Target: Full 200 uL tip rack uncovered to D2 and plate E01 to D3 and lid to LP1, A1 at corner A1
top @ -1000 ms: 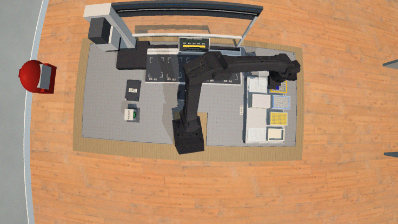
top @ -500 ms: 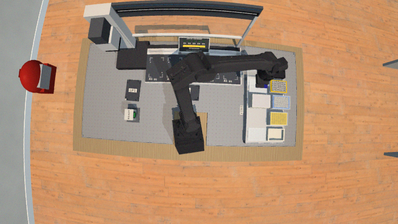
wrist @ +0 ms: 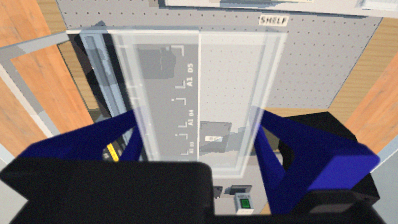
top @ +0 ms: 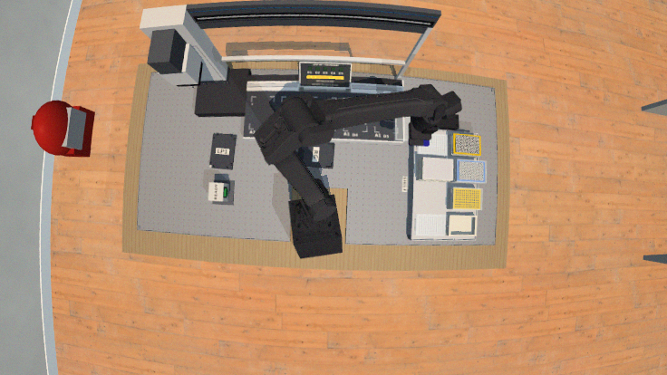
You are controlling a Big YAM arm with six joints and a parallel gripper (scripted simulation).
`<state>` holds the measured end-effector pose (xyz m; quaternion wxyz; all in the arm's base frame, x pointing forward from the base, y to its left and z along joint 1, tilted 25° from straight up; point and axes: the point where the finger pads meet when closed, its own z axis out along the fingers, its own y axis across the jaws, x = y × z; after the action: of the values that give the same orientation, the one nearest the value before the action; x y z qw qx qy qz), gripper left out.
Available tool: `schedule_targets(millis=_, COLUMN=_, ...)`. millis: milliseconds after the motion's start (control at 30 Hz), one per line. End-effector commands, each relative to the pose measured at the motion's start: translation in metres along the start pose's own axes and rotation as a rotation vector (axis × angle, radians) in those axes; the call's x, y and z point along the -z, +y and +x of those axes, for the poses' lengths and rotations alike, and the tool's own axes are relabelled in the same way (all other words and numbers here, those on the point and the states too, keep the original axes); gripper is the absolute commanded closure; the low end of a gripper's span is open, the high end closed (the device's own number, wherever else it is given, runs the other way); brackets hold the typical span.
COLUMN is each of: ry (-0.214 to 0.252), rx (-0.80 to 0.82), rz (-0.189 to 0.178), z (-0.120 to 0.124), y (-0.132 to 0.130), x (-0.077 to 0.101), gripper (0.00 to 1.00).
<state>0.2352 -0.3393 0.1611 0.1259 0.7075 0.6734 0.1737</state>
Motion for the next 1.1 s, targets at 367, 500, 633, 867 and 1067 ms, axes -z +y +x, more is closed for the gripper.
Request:
schedule_targets(millis=367, ry=-0.045, rx=-0.012, rz=-0.021, z=0.001, y=-0.022, x=0.015, gripper=1.0)
schedule_targets(millis=500, ry=-0.047, rx=-0.011, rz=-0.02, z=0.001, y=-0.042, x=0.014, gripper=1.0)
schedule_targets(millis=633, ry=-0.043, rx=-0.013, rz=-0.017, z=0.001, y=-0.057, x=0.013, gripper=1.0)
schedule_targets(millis=867, ry=-0.043, rx=-0.009, rz=-0.014, z=-0.003, y=-0.061, x=0.015, gripper=1.0)
schedule_targets(millis=1067, ry=-0.043, rx=-0.009, rz=-0.014, z=-0.003, y=-0.061, x=0.015, gripper=1.0)
